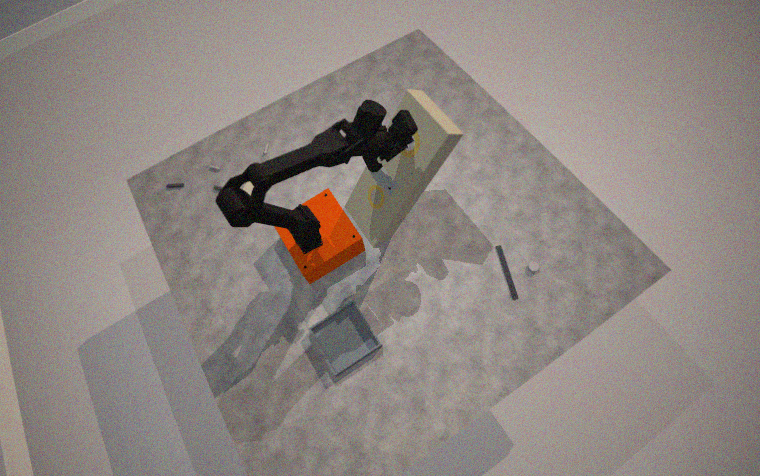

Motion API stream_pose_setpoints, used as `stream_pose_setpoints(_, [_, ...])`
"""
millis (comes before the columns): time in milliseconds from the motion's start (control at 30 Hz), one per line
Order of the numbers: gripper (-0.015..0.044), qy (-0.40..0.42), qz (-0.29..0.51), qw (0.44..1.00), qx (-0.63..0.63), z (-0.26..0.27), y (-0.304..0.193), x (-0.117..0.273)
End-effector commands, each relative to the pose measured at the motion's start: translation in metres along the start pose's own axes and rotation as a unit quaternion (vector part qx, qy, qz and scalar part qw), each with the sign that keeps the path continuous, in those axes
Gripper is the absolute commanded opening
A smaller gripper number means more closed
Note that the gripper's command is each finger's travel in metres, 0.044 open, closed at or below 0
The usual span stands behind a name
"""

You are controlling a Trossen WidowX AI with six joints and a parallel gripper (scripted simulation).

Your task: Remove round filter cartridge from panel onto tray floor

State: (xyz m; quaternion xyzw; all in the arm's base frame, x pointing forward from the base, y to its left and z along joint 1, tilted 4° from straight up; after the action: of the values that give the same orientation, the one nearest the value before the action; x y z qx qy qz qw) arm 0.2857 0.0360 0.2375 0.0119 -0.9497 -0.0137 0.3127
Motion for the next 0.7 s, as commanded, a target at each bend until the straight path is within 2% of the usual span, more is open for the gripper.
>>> stream_pose_setpoints(0, [0.0104, 0.002, -0.001, 1.0, 0.002, 0.001, 0.0002, -0.0046])
stream_pose_setpoints(667, [0.0104, 0.002, -0.001, 1.0, 0.002, 0.001, 0.0002, -0.0089])
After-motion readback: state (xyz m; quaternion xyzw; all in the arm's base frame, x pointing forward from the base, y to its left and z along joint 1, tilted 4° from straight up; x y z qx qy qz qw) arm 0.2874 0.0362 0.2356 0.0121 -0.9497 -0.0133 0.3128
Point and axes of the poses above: the point midway between the two fingers, 35 mm back from their tips, its own x axis back along the fingers, its own z axis across the jaws, y = z × x, the point moved 7 cm from there along x, back along the fingers, and after that the axes turned 8 degrees about x, right-handed, at the moved point
